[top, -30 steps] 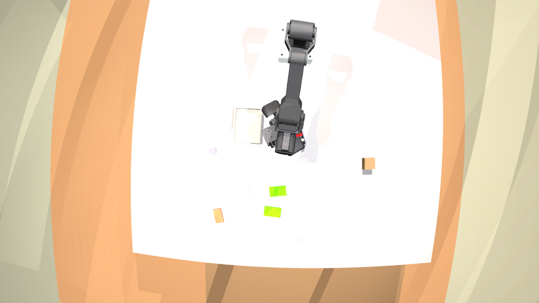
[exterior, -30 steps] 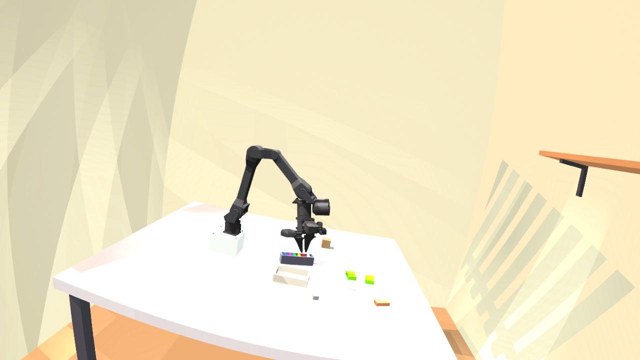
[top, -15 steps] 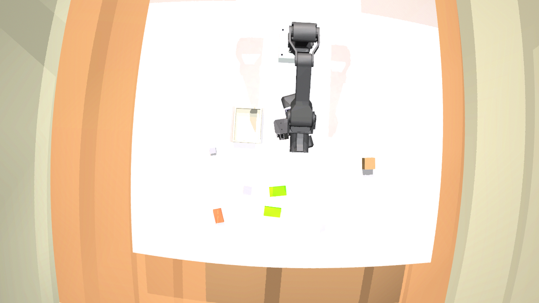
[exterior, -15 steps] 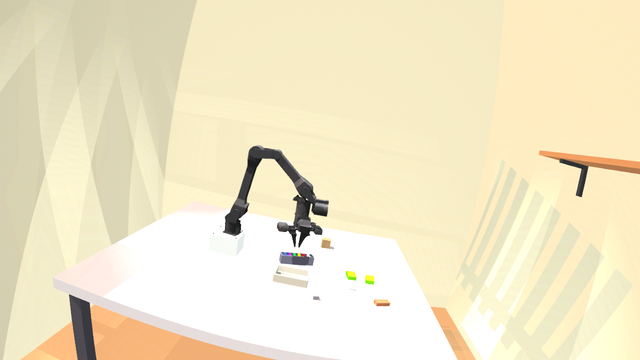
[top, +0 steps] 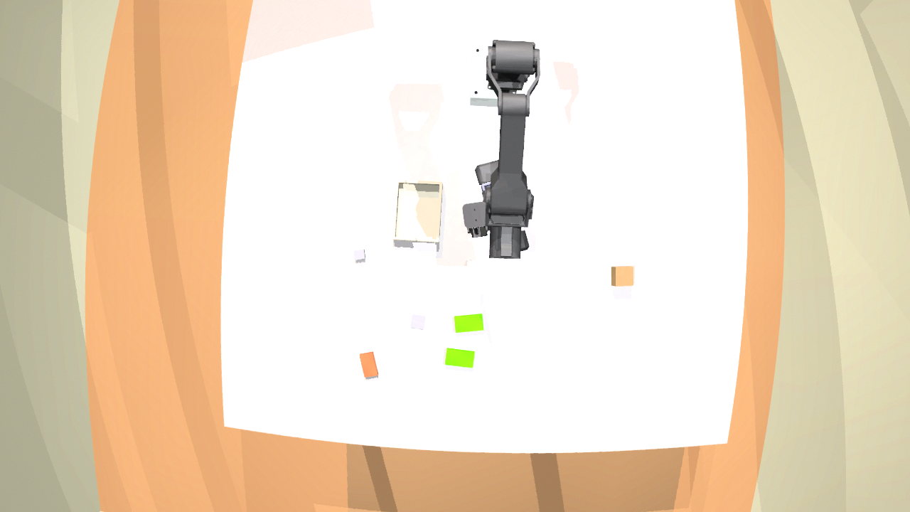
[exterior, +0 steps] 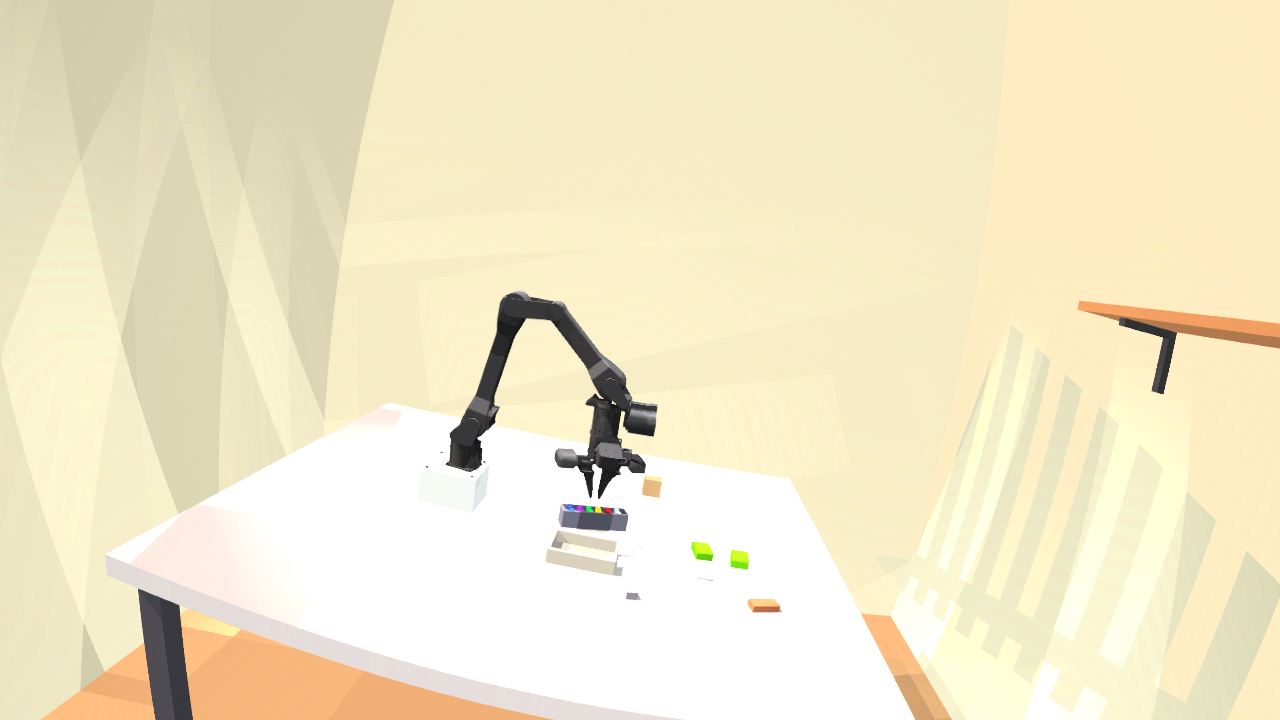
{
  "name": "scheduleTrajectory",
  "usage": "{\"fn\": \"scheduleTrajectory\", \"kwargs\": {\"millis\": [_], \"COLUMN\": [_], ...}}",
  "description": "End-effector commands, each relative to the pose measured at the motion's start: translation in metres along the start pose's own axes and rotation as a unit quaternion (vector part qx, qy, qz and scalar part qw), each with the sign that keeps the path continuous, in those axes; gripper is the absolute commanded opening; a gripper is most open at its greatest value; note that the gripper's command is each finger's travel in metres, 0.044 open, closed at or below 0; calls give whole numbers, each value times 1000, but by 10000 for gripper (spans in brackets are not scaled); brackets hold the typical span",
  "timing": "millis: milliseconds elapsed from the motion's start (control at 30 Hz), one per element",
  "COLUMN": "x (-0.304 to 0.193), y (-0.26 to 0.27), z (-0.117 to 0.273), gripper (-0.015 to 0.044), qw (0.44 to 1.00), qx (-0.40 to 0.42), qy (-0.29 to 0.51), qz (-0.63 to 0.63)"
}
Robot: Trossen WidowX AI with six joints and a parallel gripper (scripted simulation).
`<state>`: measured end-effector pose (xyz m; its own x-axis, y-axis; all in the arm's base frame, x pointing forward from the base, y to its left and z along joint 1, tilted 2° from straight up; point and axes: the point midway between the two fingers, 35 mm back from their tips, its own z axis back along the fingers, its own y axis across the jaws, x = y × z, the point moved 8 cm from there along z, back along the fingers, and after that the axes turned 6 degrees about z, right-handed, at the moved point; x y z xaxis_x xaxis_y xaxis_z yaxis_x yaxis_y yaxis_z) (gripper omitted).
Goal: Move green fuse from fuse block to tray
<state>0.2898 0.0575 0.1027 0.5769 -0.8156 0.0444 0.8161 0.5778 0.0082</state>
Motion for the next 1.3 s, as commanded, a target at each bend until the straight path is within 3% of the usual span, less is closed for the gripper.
{"fn": "scheduleTrajectory", "kwargs": {"millis": [0,1267], "x": [-1,-2], "y": [-2,-4], "z": [-8,-31], "gripper": [74,74], "qw": [1000,1000], "qx": [-7,-7], "qy": [5,5], "qz": [-2,-2]}}
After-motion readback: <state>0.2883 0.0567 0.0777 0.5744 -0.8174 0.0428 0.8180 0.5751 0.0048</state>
